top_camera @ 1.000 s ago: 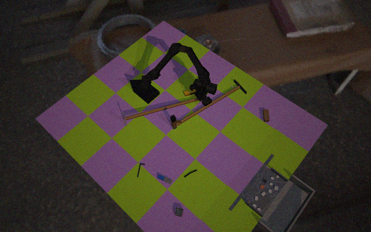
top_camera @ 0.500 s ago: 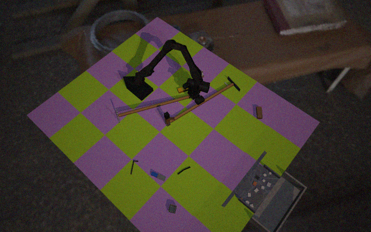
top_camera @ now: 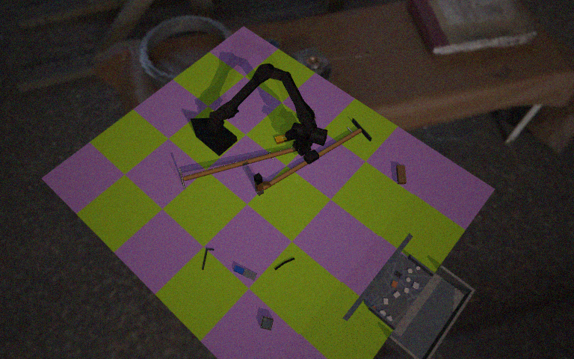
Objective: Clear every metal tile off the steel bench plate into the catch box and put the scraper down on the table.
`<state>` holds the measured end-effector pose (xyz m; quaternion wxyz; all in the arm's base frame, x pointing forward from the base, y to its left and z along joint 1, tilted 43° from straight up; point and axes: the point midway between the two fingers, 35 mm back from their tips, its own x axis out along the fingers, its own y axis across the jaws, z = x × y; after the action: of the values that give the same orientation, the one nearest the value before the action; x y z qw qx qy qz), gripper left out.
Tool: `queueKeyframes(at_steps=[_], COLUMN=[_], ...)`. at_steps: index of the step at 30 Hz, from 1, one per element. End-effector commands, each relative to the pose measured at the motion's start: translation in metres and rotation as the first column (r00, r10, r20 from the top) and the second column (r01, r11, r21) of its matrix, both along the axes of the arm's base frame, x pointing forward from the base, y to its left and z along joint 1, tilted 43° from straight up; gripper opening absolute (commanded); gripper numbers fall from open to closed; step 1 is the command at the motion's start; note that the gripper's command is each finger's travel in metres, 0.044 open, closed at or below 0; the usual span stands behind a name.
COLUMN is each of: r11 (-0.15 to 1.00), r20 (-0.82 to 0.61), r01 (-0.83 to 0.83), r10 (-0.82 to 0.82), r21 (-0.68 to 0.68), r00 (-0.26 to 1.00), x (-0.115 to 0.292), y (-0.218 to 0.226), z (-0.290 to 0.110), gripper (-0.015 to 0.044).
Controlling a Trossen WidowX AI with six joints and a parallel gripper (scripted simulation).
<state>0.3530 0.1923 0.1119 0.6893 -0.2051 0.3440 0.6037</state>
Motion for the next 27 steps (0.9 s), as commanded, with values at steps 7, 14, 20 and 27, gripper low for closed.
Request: queueKeyframes(at_steps=[7, 14, 20, 27], r11=[1.000, 1.000, 1.000, 1.000], r20=[-0.001, 0.000, 0.000, 0.000], r01=[-0.004, -0.004, -0.004, -0.004], r10=[0.004, 0.004, 0.004, 0.004], r21=[-0.004, -0.005, -0.005, -0.005], r00=[1.000, 1.000, 1.000, 1.000], x=[0.010, 0.017, 0.023, 0.030], y=[-0.001, -0.002, -0.002, -0.003], z=[-0.002, -0.002, -0.002, -0.003], gripper=[0.0000, 0.0000, 0.0000, 0.0000])
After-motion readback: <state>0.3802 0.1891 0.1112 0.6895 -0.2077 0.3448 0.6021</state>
